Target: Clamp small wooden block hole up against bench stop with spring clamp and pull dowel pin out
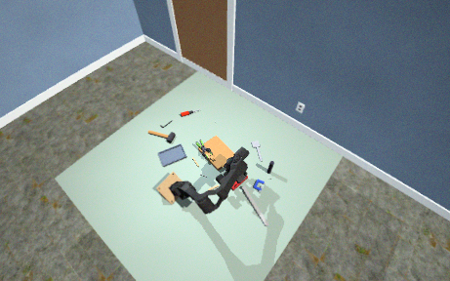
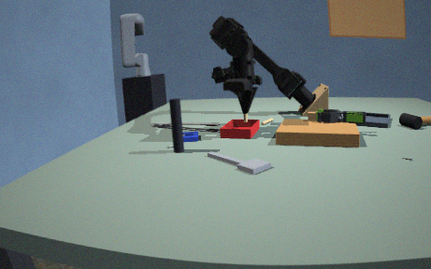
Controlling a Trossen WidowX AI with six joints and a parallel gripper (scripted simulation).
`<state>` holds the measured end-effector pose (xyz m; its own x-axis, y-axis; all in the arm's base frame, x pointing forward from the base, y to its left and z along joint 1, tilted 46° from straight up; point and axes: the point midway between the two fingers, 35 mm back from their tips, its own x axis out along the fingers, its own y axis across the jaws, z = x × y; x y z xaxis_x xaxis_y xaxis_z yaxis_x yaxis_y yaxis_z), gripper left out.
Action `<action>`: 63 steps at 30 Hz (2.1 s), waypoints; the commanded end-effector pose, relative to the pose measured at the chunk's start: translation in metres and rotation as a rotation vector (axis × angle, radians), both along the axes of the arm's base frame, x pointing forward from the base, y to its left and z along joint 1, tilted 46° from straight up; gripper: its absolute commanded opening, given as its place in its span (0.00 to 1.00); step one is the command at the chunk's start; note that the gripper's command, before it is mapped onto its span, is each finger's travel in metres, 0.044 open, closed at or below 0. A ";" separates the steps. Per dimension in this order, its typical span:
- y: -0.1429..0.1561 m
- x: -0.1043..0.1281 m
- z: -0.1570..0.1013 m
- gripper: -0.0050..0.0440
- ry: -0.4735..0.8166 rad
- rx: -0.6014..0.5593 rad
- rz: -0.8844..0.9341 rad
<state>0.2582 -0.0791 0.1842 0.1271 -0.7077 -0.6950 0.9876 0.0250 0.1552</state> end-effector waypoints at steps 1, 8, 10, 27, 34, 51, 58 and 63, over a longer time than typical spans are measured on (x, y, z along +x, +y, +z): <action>-0.003 -0.001 -0.005 0.10 0.010 0.001 -0.002; -0.007 0.000 -0.009 0.10 0.011 0.001 -0.002; -0.008 0.000 -0.010 0.10 0.011 0.001 -0.002; -0.014 0.002 -0.017 0.10 0.011 0.000 -0.003; -0.014 0.002 -0.017 0.10 0.011 0.000 -0.003; -0.015 0.002 -0.018 0.10 0.011 0.000 -0.003; -0.015 0.002 -0.018 0.10 0.011 0.000 -0.003; -0.016 0.002 -0.018 0.10 0.011 0.000 -0.003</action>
